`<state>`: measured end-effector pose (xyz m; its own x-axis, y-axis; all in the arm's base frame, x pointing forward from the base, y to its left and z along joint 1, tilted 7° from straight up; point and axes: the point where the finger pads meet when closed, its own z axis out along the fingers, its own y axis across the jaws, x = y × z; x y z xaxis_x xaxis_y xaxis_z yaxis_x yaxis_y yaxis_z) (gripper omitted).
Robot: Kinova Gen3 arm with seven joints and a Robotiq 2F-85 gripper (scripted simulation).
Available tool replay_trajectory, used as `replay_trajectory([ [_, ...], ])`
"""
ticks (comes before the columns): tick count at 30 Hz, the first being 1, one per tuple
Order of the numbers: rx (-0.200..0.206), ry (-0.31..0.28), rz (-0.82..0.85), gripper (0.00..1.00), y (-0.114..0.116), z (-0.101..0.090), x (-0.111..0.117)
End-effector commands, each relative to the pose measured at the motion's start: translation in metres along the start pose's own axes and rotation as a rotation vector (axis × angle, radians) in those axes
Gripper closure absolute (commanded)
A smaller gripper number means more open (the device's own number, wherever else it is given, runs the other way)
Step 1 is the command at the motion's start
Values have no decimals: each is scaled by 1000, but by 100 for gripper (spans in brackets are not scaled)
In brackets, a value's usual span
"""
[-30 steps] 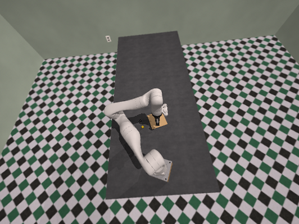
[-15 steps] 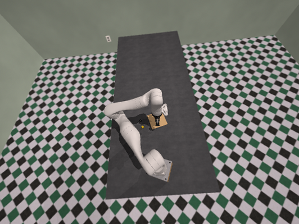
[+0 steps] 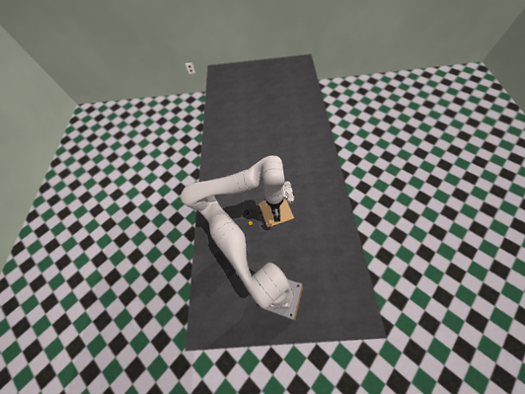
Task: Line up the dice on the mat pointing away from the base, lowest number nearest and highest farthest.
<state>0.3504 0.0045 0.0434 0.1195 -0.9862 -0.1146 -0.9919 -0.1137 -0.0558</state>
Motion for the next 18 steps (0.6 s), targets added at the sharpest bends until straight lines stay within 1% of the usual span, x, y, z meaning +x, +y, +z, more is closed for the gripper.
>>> replay_trajectory([
  [1, 1, 0, -43, 0, -1, 0, -4],
  [6, 0, 0, -166, 0, -2, 1, -12],
  [11, 0, 1, -325, 0, -3, 3, -21],
  [13, 0, 1, -325, 0, -3, 3, -21],
  [18, 0, 1, -514, 0, -4, 5, -33],
])
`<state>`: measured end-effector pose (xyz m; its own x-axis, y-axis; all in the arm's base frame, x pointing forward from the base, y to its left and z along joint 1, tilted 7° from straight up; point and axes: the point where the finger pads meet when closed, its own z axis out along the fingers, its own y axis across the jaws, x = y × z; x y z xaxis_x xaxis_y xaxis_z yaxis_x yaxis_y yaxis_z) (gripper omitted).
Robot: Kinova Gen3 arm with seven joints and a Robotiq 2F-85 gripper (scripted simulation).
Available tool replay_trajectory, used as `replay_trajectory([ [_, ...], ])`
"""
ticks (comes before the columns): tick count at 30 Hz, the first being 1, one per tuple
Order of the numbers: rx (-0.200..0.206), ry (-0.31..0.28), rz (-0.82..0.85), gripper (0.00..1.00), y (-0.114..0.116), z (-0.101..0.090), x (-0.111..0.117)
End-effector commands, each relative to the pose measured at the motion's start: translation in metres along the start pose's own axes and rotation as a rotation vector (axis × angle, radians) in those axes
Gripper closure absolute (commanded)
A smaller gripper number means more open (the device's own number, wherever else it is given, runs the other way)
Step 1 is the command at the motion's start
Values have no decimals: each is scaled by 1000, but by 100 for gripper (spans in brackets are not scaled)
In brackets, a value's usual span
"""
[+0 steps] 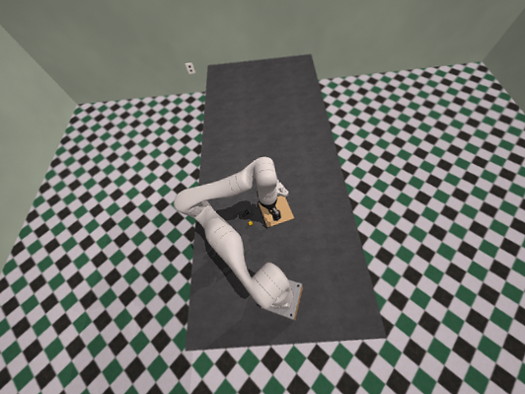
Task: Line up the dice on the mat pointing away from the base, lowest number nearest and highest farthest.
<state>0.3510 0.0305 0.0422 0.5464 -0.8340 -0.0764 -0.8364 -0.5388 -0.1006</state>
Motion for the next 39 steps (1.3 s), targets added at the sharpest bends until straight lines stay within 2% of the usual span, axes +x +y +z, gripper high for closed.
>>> replay_trajectory([
  [1, 0, -1, -96, 0, -5, 1, -9],
  [10, -1, -1, -489, 0, -16, 5, -31],
  [12, -1, -1, -489, 0, -16, 5, -31],
  [27, 1, -1, -1113, 0, -31, 11, -67],
  [29, 1, -1, -1113, 0, -31, 11, -67],
  [39, 2, -1, -1394, 0, -36, 14, -83],
])
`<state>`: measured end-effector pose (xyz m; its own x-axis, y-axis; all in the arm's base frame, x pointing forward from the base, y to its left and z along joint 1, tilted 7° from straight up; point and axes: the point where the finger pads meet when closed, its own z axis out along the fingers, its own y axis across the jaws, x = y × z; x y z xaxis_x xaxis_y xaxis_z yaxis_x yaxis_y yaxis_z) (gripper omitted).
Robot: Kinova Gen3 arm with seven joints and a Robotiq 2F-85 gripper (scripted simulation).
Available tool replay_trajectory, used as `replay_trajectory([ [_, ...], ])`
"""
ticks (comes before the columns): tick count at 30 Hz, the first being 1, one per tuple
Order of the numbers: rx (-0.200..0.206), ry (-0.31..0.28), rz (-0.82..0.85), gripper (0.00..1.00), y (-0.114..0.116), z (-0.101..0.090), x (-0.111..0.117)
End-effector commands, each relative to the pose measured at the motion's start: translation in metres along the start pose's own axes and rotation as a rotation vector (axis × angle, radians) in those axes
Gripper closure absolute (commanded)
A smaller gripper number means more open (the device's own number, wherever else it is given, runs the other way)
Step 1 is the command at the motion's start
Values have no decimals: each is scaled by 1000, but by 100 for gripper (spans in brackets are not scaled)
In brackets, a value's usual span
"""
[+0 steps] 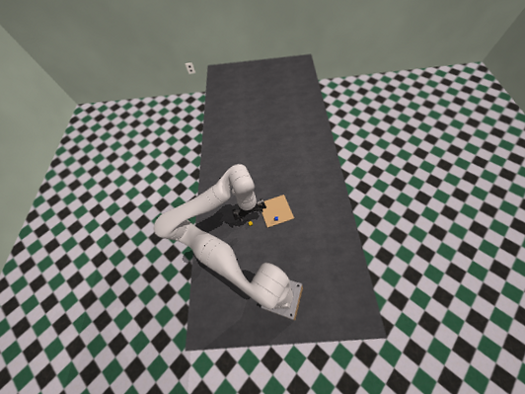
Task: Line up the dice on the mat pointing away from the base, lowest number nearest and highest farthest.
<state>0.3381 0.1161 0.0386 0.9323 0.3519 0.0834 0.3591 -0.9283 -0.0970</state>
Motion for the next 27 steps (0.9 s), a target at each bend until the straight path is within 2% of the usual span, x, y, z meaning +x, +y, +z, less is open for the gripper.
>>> replay_trajectory([
  [1, 0, -1, -54, 0, -7, 1, 0],
  [12, 1, 0, -164, 0, -14, 2, 1],
  [21, 1, 0, -184, 0, -15, 2, 1],
  [22, 1, 0, -184, 69, -15, 2, 1],
  [27, 1, 0, -184, 69, -15, 2, 1],
])
